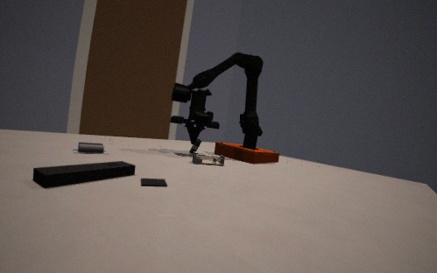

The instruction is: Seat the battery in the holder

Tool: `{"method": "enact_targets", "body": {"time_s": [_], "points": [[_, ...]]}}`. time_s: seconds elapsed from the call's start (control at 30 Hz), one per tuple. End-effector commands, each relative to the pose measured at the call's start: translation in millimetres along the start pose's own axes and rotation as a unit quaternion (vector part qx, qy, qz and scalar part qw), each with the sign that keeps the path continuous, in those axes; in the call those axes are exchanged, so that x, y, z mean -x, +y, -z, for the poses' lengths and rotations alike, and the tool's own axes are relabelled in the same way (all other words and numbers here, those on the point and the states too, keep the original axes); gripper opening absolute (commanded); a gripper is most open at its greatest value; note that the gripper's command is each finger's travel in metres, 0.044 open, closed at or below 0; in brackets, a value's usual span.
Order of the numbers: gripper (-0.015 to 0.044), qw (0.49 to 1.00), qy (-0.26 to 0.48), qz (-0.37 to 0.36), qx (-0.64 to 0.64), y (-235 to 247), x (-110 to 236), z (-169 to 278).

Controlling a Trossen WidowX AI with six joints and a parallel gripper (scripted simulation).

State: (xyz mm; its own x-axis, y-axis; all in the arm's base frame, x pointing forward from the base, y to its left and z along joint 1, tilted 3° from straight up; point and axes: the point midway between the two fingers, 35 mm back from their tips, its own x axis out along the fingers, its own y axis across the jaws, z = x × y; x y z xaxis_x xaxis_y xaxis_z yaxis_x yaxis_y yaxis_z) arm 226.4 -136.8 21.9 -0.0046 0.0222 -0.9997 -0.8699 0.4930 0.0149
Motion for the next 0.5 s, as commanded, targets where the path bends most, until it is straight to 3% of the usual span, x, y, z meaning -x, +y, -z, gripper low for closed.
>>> {"method": "enact_targets", "body": {"time_s": [0.0, 0.47], "points": [[0.0, 1.0, -0.001, -0.001, 0.003, 9.4, -0.1, -0.4], [0.0, 1.0, -0.001, -0.002, 0.003, 23.5, -1.4, -0.5]]}}
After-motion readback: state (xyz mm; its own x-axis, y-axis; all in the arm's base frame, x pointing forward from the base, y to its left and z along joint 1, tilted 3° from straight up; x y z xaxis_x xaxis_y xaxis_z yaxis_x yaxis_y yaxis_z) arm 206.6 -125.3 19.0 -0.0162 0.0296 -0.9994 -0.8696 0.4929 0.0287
